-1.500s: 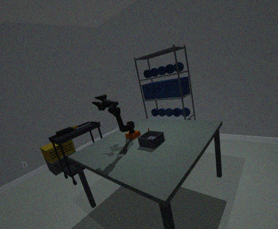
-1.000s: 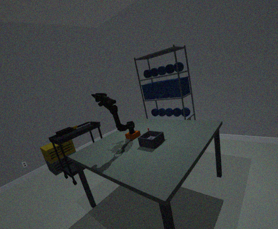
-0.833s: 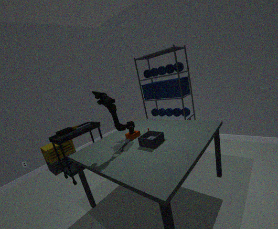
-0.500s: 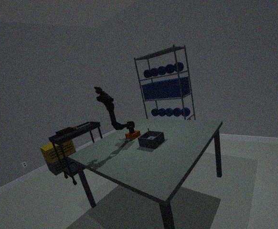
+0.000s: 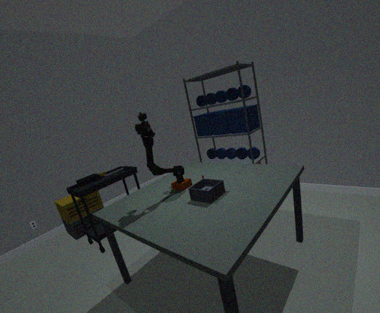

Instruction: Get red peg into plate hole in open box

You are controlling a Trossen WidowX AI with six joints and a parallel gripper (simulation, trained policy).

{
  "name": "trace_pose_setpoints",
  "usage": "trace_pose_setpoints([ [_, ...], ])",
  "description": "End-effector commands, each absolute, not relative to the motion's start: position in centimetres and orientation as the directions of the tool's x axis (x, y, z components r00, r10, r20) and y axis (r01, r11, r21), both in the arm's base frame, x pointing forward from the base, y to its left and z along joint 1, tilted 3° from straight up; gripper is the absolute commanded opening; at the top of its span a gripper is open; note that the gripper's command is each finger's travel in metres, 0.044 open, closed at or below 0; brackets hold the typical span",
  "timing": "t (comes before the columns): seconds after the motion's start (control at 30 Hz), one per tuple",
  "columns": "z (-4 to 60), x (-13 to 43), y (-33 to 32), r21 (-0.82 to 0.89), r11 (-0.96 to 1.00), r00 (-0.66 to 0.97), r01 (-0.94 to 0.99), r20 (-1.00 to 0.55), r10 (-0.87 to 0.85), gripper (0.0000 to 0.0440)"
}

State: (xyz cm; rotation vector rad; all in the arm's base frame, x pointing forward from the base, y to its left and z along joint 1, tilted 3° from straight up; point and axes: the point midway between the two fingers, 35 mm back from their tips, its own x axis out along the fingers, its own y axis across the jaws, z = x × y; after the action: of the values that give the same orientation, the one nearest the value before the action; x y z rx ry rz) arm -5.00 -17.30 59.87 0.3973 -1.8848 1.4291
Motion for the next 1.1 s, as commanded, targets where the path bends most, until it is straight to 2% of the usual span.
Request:
trace_pose_setpoints([
  [0.0,60.0,-6.1,-14.2,-0.722,0.254,-0.668,-0.644,0.692,0.274,0.0440],
  [0.47,58.9,-7.5,-3.0,-0.639,0.013,-0.497,-0.769,0.610,0.617,0.0440],
  [0.77,57.1,-6.1,3.7,-0.479,-0.055,-0.332,-0.876,0.518,0.788,0.0440],
  [1.07,54.2,-3.3,9.3,-0.268,-0.036,-0.145,-0.963,0.396,0.907,0.0440],
])
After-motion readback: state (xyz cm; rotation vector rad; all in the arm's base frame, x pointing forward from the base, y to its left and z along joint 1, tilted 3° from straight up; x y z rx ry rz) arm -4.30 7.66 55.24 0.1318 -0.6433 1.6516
